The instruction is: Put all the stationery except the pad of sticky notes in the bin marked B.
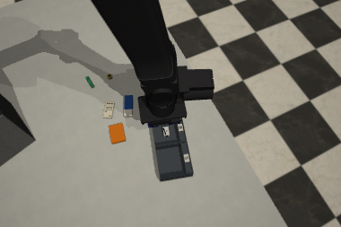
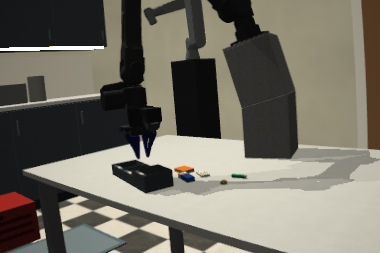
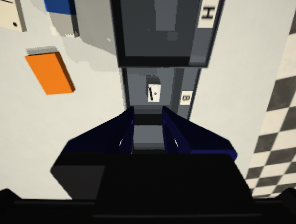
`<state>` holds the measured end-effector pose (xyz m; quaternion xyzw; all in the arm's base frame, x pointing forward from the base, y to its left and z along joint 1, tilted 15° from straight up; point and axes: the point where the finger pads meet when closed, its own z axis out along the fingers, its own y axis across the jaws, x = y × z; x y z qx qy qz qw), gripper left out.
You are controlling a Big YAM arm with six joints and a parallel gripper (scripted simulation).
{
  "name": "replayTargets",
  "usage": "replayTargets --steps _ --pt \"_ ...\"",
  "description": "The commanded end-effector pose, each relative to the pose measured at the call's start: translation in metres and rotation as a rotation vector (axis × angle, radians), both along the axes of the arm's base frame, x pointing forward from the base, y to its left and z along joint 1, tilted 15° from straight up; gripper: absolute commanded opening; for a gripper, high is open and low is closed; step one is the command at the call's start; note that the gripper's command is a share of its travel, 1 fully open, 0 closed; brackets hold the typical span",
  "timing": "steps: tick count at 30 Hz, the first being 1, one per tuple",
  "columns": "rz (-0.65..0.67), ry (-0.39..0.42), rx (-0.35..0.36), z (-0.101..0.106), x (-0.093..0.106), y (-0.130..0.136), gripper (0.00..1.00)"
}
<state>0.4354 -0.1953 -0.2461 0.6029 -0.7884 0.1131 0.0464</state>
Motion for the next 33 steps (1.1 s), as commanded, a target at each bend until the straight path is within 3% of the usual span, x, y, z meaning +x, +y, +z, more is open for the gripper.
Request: replayTargets --steps 1,4,5,8,13,14,19,23,26,31,33 --pt "-0.005 -0.042 -0.013 0.024 0.020 -0.002 0.29" --pt "-0.013 -0.046 -0.015 0.025 0.020 -0.007 0.29" --pt "-0.009 -0.007 -0.001 0.005 0.003 -0.001 0.29" --pt "-0.009 -0.010 -0.003 0.003 0.001 -0.001 0.29" --pt "-0.009 -0.056 -0.020 0.024 0.020 -0.011 0.29" --pt "-0.046 -0.066 -0.014 0.021 0.016 0.008 0.38" --pt "-0.111 -0.041 0.003 -0.006 -0.020 0.048 0.38" --pt "-0.110 -0.062 -0.001 -0.001 -0.020 0.061 0.38" --pt "-0.111 -0.041 0.003 -0.014 -0.041 0.084 0.38" --pt "-0.111 -0.040 0.003 -0.023 -0.063 0.120 0.38" --pt "-0.111 -0.040 0.003 -0.023 -0.064 0.123 0.38"
